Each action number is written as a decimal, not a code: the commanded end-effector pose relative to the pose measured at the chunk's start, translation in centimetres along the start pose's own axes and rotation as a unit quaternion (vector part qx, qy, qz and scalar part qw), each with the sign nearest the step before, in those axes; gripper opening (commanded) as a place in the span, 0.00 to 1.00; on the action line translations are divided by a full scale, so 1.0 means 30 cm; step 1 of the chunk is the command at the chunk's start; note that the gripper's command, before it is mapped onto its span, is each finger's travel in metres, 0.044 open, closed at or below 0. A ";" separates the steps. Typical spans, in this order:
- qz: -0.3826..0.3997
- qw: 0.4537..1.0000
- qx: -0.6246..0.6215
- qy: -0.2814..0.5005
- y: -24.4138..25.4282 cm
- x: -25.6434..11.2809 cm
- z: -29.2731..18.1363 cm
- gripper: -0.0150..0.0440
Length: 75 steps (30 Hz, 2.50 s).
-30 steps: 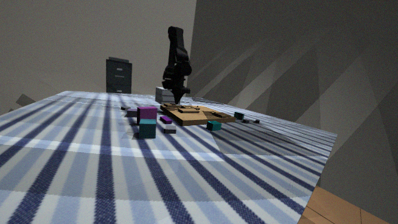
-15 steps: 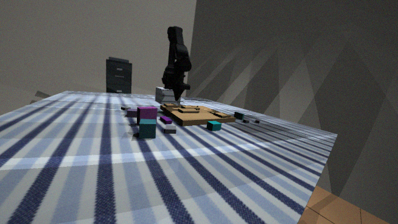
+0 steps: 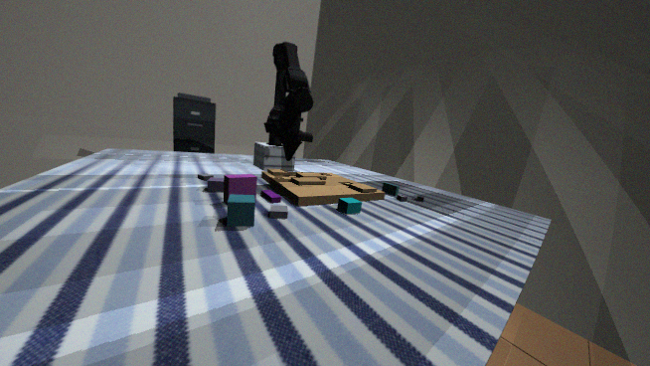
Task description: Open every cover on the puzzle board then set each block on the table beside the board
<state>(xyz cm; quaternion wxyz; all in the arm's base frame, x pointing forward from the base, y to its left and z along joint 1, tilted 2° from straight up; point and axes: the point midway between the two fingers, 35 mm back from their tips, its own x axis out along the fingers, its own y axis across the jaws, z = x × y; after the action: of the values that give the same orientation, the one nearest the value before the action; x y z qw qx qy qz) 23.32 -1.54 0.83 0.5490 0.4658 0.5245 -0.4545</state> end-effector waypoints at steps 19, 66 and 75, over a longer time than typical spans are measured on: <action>0.001 0.618 -0.786 -0.004 0.202 -0.039 -0.047 0.25; -0.001 0.043 -0.999 -0.006 0.316 -0.051 -0.092 0.25; -0.001 0.043 -0.999 -0.006 0.316 -0.051 -0.092 0.25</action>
<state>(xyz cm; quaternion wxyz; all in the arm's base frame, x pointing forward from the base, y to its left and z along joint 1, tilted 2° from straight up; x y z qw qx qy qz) 32.22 2.72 2.62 0.4945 -0.5291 0.4745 0.5004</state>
